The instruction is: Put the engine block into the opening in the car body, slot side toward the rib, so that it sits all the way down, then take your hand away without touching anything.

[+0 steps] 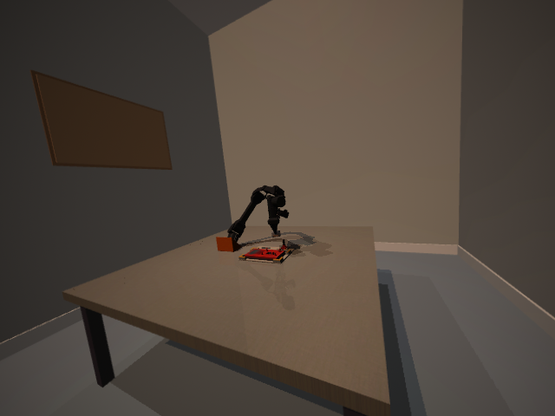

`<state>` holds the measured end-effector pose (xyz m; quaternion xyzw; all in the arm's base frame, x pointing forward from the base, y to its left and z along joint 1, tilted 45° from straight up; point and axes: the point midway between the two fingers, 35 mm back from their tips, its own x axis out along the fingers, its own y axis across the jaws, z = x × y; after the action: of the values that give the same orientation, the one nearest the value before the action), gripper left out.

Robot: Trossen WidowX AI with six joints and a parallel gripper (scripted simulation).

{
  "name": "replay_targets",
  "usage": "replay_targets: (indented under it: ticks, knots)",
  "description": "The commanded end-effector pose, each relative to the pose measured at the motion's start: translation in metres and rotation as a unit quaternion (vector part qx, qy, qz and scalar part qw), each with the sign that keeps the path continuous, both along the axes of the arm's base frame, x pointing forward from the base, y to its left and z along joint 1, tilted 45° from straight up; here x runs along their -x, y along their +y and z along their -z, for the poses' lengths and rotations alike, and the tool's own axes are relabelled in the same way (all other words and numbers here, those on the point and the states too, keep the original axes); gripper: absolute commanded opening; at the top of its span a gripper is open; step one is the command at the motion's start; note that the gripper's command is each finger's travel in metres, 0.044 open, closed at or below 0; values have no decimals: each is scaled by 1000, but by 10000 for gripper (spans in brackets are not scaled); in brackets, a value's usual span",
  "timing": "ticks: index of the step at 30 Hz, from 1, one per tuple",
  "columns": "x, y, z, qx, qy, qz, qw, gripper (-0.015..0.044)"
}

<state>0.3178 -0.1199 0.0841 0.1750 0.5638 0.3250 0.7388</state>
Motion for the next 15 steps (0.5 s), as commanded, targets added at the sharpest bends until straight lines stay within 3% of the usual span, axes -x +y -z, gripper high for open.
replay_targets:
  ticks: [1,15]
  knots:
    - [-3,-7,11,-1,17,16,1000,0]
    - [-6,-26,52,-15,76,73,994,0]
